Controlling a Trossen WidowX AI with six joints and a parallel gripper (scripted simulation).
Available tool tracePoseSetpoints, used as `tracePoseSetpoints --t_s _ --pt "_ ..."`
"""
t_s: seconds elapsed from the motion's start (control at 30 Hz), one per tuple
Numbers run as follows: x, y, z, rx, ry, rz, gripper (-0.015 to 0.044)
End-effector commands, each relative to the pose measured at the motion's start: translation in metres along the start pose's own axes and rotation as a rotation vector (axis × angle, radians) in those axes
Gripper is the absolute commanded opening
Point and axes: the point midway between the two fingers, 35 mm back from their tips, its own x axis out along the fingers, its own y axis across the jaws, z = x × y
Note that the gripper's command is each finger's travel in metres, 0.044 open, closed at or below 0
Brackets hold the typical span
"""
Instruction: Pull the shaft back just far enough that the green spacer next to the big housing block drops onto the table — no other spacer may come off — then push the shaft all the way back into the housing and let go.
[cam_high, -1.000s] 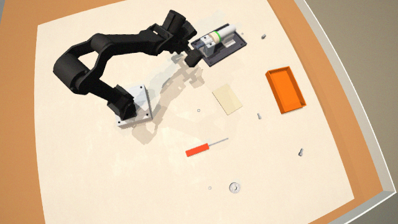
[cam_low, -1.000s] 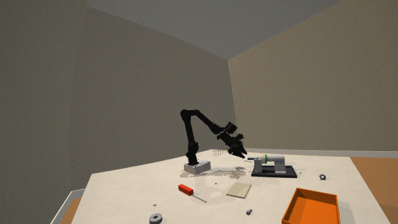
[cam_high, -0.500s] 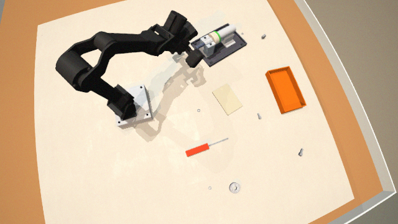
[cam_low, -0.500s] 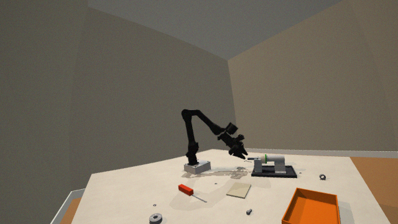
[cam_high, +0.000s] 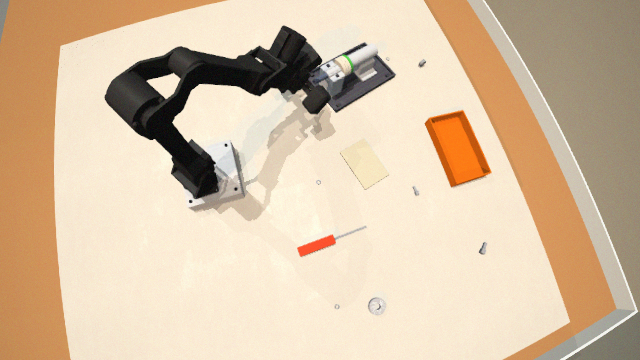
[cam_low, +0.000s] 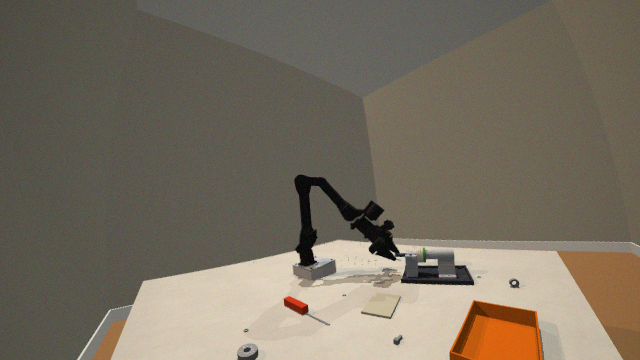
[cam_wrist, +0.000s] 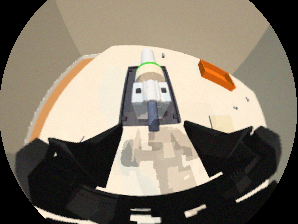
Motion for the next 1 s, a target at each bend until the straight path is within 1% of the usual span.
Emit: tracePoseSetpoints --t_s 0.0,0.97 --pt "0.0073 0.0006 0.0045 -0.001 -0.011 0.006 0.0440" --pt "0.0114 0.0004 0.0043 -0.001 -0.011 0.006 0.0440"
